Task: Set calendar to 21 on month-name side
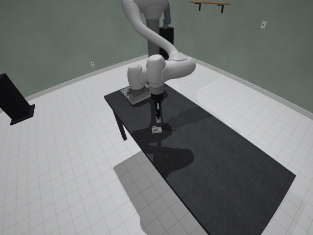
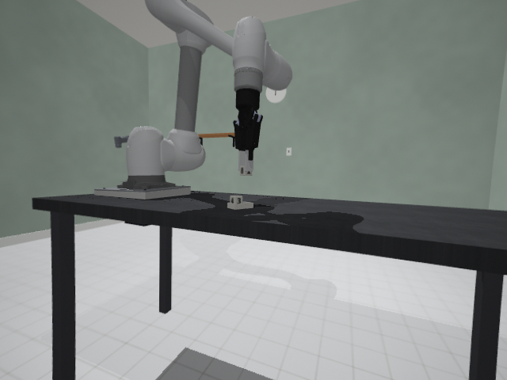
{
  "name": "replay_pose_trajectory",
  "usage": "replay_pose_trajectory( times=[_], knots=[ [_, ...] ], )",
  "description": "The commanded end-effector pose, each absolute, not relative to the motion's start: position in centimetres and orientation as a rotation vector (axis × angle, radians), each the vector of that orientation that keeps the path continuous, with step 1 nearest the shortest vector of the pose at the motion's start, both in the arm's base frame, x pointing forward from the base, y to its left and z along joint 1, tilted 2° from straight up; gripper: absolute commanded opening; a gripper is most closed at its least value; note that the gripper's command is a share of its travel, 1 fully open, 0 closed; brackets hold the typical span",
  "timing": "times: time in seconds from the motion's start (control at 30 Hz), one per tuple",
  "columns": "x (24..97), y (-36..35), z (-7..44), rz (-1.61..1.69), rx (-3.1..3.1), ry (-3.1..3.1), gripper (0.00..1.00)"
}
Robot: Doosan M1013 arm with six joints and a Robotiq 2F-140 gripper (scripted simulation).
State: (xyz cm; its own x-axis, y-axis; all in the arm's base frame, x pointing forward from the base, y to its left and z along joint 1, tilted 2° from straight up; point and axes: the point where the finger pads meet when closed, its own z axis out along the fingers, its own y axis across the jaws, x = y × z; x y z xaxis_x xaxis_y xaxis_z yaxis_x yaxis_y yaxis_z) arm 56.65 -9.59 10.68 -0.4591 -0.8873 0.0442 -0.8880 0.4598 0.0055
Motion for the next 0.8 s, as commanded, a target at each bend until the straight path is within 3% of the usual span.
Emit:
replay_pose_trajectory(
  times=[0.0,0.77],
  knots=[
    [57.0,-9.6,10.8,0.021,1.623,-2.647,0.24],
    [56.9,-9.7,8.4,0.021,1.624,-2.647,0.24]
  ],
)
